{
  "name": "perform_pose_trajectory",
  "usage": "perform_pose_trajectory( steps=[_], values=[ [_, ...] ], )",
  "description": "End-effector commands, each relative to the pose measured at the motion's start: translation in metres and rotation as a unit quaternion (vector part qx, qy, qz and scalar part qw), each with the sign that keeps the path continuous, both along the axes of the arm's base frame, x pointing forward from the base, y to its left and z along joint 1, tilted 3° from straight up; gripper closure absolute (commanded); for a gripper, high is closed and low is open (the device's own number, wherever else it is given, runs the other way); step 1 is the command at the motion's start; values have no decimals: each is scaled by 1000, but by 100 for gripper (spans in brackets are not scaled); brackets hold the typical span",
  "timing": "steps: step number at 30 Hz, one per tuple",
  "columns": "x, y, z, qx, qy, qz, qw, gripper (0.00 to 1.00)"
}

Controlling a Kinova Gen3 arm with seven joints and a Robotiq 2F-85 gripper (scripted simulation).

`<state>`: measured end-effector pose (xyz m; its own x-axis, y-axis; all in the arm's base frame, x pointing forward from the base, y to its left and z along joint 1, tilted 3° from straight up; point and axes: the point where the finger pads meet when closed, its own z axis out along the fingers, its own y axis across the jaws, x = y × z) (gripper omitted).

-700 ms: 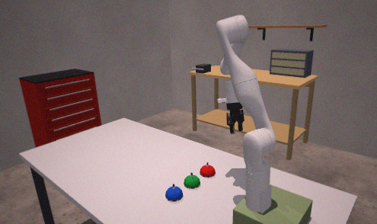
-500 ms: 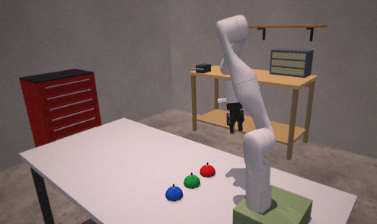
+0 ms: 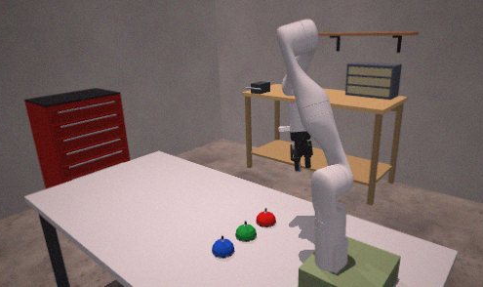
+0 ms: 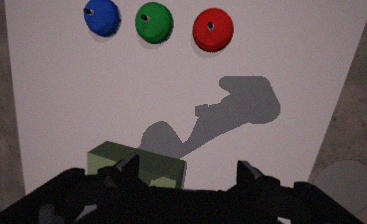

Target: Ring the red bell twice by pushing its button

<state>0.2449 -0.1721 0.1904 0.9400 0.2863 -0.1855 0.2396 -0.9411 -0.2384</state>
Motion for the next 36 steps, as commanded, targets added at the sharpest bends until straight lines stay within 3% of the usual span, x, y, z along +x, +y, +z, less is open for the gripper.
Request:
perform_pose_trajectory(
  steps=[1,13,18,23,28,30,36],
  values=[
    [1,0,0,0,-1,4,1000,0],
    [21,0,-19,3,-26,98,995,0],
    [41,2,-37,8,-51,195,980,0],
    [67,8,-59,15,-80,309,947,0],
    [94,19,-81,22,-109,424,899,0],
    [94,19,-81,22,-109,424,899,0],
    [123,36,-102,28,-140,537,832,0]
  ],
)
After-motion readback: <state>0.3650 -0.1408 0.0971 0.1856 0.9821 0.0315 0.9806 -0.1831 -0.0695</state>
